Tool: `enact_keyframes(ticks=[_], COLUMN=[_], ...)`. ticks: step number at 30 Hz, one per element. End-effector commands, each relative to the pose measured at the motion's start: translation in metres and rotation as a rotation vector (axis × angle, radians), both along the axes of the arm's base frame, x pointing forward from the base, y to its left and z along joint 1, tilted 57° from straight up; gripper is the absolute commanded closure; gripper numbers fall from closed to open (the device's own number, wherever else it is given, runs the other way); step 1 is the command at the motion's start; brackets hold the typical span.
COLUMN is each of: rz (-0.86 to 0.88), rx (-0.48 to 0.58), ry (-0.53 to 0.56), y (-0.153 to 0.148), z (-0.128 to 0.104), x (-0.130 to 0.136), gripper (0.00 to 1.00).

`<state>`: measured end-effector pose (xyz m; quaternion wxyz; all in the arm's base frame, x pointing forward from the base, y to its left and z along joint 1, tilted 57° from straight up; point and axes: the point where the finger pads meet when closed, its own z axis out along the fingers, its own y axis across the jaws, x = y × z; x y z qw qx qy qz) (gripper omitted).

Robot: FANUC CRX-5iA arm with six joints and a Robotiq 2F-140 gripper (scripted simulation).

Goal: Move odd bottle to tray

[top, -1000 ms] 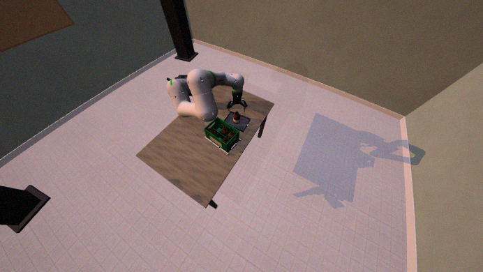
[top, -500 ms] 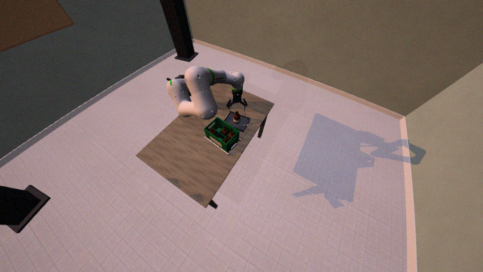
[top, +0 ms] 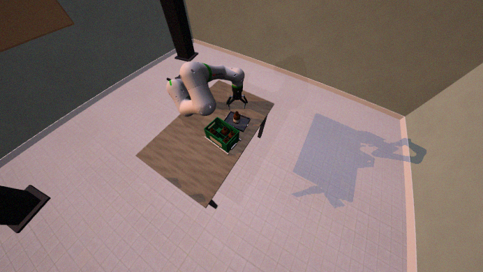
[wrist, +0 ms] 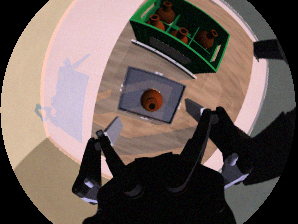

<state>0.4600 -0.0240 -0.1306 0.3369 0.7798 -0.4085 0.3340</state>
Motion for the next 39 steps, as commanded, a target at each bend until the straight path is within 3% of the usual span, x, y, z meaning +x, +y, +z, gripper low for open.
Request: enact_keyframes(ticks=[1, 26, 27, 39], rz=[0.001, 0.001, 0.001, 0.001], rx=[0.000, 0.000, 0.000, 0.000], ry=[0.000, 0.000, 0.000, 0.000], y=[0.008, 0.028, 0.028, 0.028], z=[0.005, 0.019, 0.019, 0.019], x=[-0.002, -0.008, -0.008, -0.008], gripper=[0.00, 0.00, 0.90, 0.90])
